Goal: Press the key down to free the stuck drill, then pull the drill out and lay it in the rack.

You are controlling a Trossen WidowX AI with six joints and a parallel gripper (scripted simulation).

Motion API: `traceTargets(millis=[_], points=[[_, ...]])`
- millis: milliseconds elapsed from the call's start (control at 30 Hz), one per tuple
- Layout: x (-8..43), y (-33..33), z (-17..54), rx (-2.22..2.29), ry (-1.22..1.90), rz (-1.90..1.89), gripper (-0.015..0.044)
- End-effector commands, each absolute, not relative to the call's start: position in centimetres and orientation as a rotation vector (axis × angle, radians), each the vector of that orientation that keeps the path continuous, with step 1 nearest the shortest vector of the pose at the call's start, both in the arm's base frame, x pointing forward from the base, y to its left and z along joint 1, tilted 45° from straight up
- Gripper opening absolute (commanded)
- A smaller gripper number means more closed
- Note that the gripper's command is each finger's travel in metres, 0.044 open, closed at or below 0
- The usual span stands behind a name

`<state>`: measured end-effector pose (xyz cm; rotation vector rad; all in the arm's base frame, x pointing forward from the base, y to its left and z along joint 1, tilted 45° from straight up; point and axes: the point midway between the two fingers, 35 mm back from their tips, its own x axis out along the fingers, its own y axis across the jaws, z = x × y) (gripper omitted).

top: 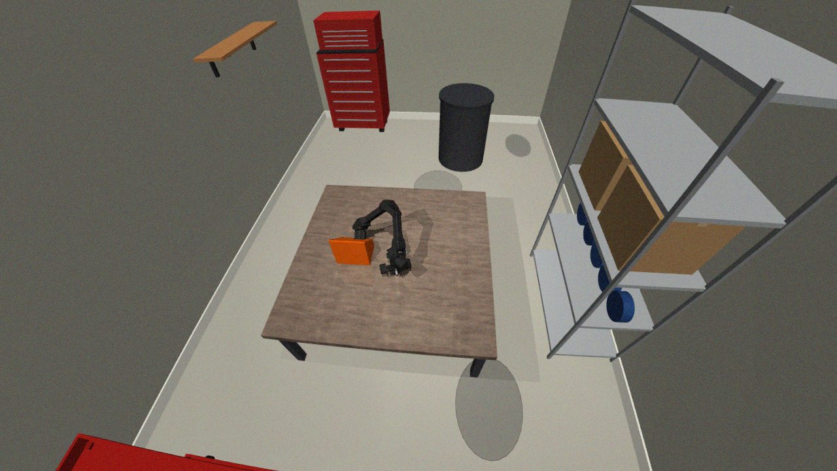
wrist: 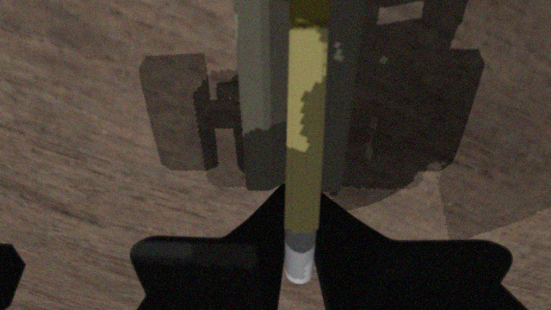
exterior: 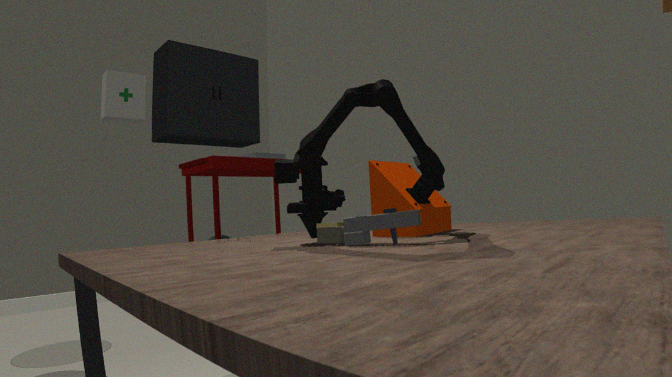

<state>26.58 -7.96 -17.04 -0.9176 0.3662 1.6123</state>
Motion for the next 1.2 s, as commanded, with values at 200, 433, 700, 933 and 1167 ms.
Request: traceTargets(millis=[200, 433, 700, 933, 1167], points=[[26.1, -7.2, -17.8, -0.9, 0.368, 1.611, 0.0], [26.3, -7.7, -17.6, -0.918, 0.371, 1.606, 0.0053], [26.3, -7.7, -17.6, -0.918, 0.371, 1.606, 0.0263], [26.3, -7.9, -17.4, -0.916, 0.371, 1.606, 0.044], [26.0, -10.0, -15.0, -0.901, 0.37, 1.611, 0.044]])
